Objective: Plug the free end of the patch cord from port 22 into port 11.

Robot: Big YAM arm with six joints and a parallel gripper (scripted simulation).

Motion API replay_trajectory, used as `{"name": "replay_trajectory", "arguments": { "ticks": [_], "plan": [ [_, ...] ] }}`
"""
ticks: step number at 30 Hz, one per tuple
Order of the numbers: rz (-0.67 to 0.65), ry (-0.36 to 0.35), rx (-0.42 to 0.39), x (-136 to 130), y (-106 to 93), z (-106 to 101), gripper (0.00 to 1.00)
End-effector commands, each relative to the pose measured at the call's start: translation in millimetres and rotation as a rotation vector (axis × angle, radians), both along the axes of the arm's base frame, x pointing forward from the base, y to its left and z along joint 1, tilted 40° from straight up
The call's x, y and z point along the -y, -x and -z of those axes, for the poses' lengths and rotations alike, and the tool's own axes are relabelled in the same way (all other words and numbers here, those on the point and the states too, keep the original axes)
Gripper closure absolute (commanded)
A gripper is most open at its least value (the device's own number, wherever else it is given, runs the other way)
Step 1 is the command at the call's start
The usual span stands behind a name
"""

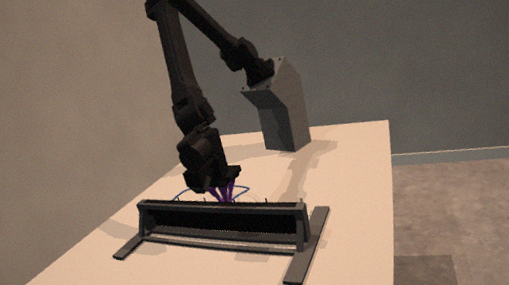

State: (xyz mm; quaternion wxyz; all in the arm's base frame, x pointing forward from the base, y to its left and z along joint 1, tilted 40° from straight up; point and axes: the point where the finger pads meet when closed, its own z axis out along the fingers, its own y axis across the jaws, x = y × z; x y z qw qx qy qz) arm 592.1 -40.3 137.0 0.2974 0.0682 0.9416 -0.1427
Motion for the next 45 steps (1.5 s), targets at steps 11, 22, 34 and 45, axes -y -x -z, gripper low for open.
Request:
{"name": "replay_trajectory", "arguments": {
  "ticks": [11,22,34,45],
  "plan": [
    [0.000,0.002,0.034,3,1.7,-17,1.00],
    [-0.001,0.002,0.032,2,4.2,-18,1.00],
    [-0.004,0.001,0.036,0,1.9,-18,0.64],
    [-0.007,0.000,0.050,-2,-5.4,-22,0.64]
  ]
}}
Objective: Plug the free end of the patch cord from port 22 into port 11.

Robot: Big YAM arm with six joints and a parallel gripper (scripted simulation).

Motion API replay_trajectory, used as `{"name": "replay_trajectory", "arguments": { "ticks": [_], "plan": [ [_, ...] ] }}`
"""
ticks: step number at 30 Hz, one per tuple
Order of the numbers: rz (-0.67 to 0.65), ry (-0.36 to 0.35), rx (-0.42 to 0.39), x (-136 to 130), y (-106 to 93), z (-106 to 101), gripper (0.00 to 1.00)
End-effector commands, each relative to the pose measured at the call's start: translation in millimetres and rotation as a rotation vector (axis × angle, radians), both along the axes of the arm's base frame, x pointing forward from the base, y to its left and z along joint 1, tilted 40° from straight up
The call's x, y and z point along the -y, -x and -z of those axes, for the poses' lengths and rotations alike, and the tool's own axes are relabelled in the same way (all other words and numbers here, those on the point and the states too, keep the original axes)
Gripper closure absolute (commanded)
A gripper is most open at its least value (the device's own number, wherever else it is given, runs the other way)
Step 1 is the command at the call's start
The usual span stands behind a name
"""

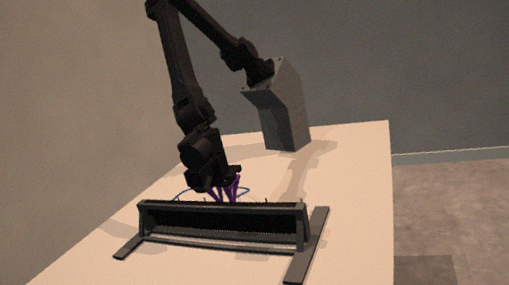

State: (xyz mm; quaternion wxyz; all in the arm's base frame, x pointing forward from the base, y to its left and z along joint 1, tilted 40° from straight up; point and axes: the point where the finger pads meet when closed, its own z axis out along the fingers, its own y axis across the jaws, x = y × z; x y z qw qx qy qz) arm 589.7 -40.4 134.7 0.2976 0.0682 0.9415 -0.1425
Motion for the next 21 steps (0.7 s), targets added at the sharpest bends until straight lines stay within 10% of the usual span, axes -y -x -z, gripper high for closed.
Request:
{"name": "replay_trajectory", "arguments": {
  "ticks": [1,21],
  "plan": [
    [-0.007,0.000,0.052,-2,-8.5,-25,0.64],
    [-0.010,0.000,0.072,-5,-12.8,-36,0.64]
  ]
}}
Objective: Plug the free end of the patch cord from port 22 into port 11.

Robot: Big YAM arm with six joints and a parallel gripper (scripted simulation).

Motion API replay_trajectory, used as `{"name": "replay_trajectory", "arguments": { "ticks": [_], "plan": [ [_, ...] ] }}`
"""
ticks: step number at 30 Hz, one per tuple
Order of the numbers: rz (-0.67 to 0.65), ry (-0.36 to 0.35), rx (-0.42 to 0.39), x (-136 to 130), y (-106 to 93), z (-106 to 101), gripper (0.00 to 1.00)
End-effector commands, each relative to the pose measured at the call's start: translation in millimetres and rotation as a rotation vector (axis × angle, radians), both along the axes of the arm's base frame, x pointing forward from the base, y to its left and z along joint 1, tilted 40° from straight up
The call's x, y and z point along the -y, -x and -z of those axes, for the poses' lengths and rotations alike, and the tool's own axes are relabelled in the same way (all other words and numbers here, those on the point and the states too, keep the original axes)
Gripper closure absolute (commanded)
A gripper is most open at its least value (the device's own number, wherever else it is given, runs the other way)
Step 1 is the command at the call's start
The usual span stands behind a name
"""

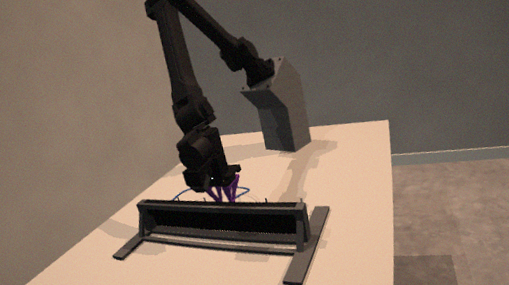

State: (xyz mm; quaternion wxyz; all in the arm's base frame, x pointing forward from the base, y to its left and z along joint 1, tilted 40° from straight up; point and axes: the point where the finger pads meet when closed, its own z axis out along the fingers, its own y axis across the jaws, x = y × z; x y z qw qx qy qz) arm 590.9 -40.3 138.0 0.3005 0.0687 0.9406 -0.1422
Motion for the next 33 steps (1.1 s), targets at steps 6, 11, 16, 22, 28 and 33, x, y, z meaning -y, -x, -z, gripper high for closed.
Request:
{"name": "replay_trajectory", "arguments": {
  "ticks": [6,11,16,22,28,33],
  "plan": [
    [-0.011,0.001,0.053,-5,-10.8,-25,0.64],
    [-0.012,0.001,0.049,-6,-10.4,-23,0.64],
    [-0.012,0.001,0.042,-7,-9.9,-19,0.64],
    [-0.013,0.001,0.035,-7,-9.3,-16,0.64],
    [-0.014,0.002,0.031,-8,-8.9,-13,0.64],
    [-0.015,0.002,0.026,-8,-8.4,-11,0.64]
  ]
}}
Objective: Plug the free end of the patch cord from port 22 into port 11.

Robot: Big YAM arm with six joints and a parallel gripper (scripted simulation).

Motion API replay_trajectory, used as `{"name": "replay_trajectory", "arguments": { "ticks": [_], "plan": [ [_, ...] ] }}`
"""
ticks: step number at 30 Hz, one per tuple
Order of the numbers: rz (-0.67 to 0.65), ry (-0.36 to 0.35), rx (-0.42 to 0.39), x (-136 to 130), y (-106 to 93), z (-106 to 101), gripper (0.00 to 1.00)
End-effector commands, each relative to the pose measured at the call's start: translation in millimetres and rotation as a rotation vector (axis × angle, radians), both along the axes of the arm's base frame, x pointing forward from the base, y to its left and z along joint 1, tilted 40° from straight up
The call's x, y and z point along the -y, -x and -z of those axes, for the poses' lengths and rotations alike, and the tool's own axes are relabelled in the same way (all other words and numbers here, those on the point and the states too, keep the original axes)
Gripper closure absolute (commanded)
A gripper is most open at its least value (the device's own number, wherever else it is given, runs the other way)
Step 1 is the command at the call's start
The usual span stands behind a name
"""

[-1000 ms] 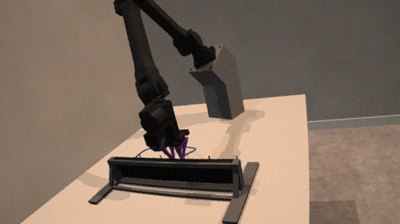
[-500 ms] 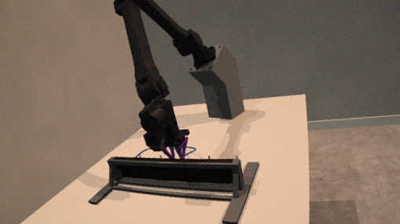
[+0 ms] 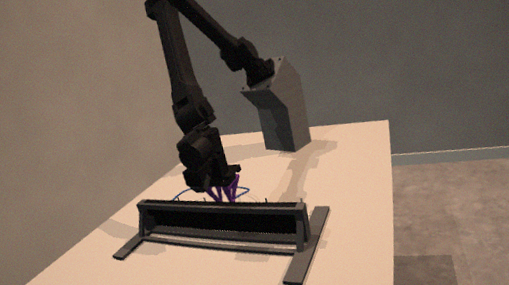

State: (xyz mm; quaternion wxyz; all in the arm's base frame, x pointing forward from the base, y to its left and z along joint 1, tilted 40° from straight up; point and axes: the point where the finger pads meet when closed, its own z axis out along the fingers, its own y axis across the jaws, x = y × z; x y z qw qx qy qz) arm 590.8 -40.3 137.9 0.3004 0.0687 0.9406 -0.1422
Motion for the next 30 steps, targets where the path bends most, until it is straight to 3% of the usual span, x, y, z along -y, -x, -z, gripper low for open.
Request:
{"name": "replay_trajectory", "arguments": {
  "ticks": [1,13,30],
  "plan": [
    [-0.015,0.002,0.025,-9,-8.3,-10,0.64],
    [-0.017,0.002,0.017,-10,-6.4,-8,0.64],
    [-0.012,-0.004,0.035,-21,16.4,-44,0.64]
  ]
}}
